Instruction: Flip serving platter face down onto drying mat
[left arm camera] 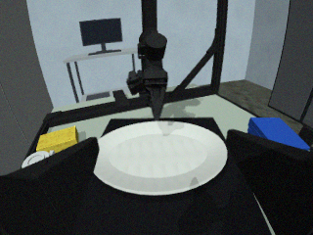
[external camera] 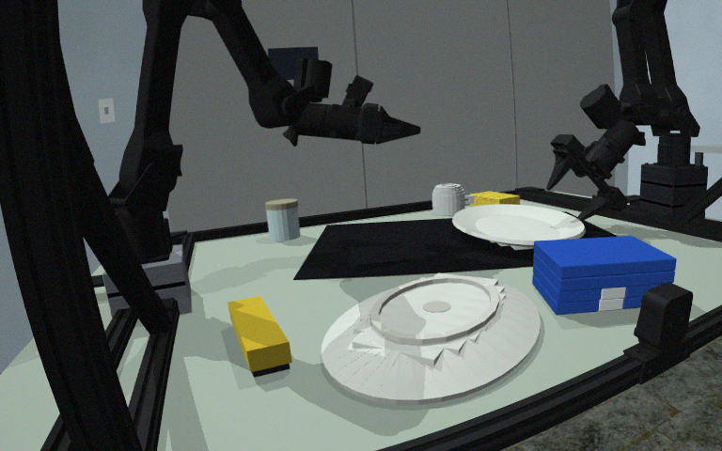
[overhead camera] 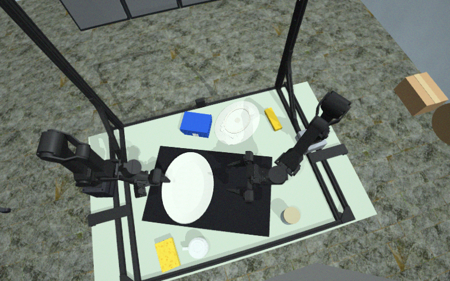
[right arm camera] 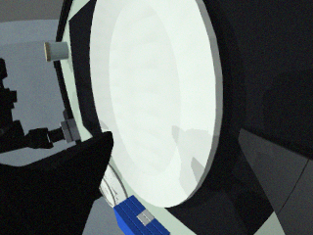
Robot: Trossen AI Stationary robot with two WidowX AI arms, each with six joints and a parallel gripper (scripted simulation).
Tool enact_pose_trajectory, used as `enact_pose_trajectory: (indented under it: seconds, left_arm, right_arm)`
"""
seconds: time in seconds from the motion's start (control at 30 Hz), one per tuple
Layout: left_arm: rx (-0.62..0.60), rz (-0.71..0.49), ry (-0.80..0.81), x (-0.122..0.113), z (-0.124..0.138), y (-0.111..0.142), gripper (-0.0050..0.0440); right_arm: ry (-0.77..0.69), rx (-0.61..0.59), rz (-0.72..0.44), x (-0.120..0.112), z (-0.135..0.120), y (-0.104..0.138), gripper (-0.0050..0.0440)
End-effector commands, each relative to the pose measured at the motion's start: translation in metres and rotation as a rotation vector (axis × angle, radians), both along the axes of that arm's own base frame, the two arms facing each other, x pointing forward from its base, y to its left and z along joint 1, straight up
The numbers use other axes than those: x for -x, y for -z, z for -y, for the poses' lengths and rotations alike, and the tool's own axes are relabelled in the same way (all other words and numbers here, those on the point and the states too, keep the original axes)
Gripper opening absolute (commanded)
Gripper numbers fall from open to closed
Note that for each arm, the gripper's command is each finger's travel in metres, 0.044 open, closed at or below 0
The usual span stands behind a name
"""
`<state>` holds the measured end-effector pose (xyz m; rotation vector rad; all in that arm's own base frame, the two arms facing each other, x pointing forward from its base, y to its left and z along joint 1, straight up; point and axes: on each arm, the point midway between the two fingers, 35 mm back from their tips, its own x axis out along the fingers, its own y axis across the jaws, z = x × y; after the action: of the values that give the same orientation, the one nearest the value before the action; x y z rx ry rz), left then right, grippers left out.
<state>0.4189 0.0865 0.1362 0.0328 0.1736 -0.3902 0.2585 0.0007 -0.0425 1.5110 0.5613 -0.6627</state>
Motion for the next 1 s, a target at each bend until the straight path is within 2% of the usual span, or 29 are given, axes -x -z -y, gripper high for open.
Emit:
enact_pose_trajectory:
  seconds: [0.0,0.33,0.97]
  left_arm:
    - [-0.001,0.001,0.004,0.000,0.000,0.000,0.0440]
    - [-0.001,0.001,0.004,0.000,0.000,0.000,0.0440]
    - [-0.001,0.001,0.004,0.000,0.000,0.000,0.0440]
  right_arm:
    - [0.005,0.001,-0.005,0.004,0.001,0.010,0.0440]
    - [0.005,0.001,-0.005,0.006,0.001,0.020,0.0440]
    - [0.005,0.001,-0.005,0.002,0.001,0.009,0.0440]
